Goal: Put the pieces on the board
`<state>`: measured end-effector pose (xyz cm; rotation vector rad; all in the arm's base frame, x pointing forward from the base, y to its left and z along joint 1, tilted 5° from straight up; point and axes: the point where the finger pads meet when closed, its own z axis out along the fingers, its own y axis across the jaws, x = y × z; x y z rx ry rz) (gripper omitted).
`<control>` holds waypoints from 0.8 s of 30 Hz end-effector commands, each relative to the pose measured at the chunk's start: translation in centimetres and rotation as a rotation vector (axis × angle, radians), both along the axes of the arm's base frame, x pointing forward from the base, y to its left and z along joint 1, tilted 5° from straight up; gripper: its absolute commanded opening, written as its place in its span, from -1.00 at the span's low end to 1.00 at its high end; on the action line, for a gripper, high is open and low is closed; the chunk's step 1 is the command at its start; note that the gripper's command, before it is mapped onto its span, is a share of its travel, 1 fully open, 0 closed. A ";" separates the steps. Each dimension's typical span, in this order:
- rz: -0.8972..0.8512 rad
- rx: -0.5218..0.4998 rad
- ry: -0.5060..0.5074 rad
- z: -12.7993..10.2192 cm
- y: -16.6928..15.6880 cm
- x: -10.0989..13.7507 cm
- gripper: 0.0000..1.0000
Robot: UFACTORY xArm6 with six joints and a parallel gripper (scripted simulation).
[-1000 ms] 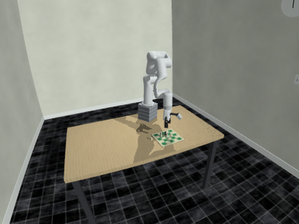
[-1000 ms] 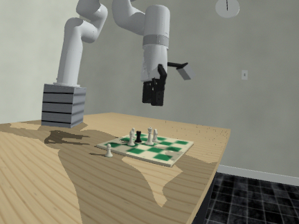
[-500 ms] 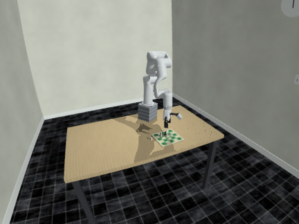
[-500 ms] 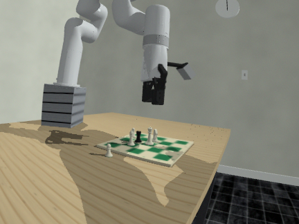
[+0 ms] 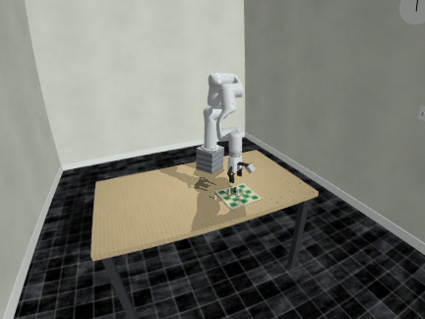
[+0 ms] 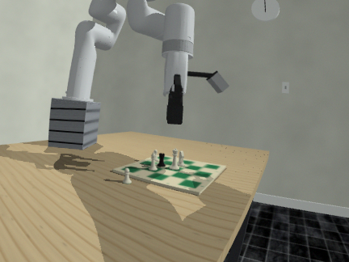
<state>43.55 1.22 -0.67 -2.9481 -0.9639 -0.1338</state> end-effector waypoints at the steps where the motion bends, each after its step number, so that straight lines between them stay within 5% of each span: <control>1: -0.278 0.011 0.014 -0.4 -1.9 0.1 1.00; 24: -1.512 0.140 0.080 -2.9 -12.0 -2.1 1.00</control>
